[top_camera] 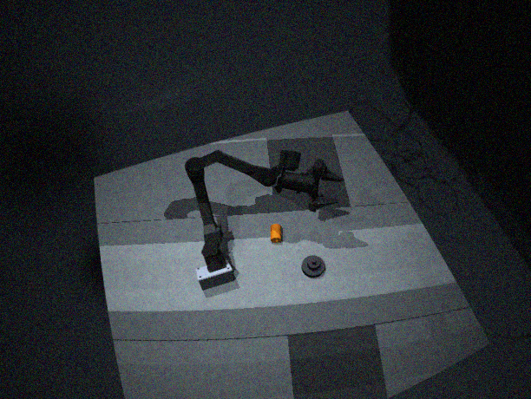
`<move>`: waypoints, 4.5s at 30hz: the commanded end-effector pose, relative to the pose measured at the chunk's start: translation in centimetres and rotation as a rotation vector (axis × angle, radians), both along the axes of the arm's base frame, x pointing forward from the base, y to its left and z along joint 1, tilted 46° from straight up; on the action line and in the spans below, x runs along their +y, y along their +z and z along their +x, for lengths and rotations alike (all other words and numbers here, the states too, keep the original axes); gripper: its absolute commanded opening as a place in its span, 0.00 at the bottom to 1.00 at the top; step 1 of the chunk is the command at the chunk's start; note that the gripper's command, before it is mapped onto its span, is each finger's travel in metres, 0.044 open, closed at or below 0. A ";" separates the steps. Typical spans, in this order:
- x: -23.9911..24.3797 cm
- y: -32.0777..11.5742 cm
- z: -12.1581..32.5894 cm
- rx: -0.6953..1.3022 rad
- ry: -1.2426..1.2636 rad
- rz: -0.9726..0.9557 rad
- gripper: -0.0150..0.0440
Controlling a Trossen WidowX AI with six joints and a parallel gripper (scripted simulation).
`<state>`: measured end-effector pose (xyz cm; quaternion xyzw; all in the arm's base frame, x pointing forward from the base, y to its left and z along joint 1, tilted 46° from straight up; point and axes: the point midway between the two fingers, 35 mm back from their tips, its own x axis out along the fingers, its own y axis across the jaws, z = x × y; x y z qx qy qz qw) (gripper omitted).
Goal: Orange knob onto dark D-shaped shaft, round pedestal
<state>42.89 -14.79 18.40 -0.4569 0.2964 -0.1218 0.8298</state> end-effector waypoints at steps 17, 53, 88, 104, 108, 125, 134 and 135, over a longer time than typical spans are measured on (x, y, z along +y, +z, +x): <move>10.0 -11.8 -14.3 0.438 -1.529 1.843 1.00; 15.7 -11.4 -17.6 0.558 -2.399 1.914 1.00; 18.3 -13.9 -17.5 0.561 -2.399 1.916 0.66; 18.3 -13.8 -17.5 0.551 -2.397 1.906 0.56; 18.3 -13.5 -17.4 0.495 -2.395 1.858 0.56; 18.6 -11.6 -16.8 0.214 -2.363 1.601 0.56; 19.0 -10.7 -16.5 0.079 -2.331 1.467 0.56; 19.0 -10.6 -16.5 0.064 -2.327 1.453 0.56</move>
